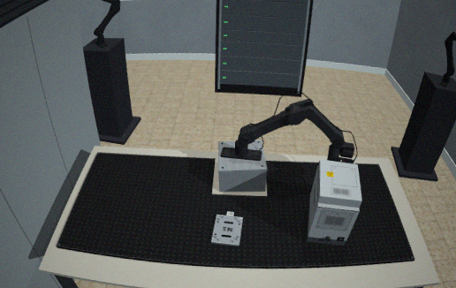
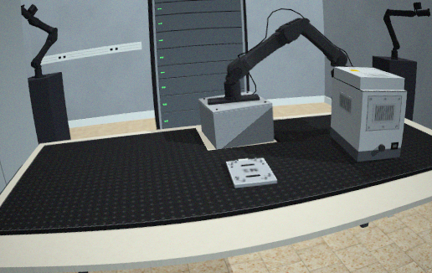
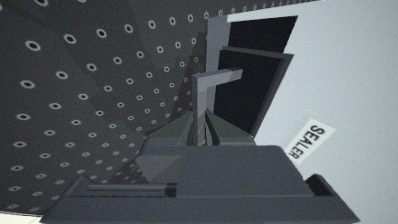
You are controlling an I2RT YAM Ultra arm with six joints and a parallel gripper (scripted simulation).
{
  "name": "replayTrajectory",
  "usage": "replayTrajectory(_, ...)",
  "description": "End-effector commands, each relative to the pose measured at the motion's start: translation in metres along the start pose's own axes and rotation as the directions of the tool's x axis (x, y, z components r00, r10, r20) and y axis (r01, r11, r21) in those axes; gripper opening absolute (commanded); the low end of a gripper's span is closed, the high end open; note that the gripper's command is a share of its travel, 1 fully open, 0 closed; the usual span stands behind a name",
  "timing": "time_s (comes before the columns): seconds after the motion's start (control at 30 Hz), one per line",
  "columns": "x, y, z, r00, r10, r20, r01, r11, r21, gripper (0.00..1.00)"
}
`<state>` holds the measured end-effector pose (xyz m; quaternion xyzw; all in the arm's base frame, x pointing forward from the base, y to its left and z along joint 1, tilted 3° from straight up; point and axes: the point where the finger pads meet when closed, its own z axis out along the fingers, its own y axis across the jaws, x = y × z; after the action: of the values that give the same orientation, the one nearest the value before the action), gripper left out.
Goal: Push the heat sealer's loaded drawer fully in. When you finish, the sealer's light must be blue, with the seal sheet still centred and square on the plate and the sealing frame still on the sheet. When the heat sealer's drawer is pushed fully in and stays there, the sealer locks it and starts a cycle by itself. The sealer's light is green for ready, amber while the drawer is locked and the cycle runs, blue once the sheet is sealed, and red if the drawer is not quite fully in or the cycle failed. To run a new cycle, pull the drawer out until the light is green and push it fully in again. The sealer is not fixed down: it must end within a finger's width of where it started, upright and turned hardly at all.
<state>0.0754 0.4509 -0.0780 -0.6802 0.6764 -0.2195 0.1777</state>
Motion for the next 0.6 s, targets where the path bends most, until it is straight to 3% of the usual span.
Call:
replayTrajectory(0.0,-0.0079,-0.0086,-0.0045,1.000,0.013,0.016,-0.014,0.998,0.061,0.00)
replayTrajectory(0.57,-0.0105,-0.0125,-0.0120,0.999,0.028,0.027,-0.029,0.998,0.059,0.00)
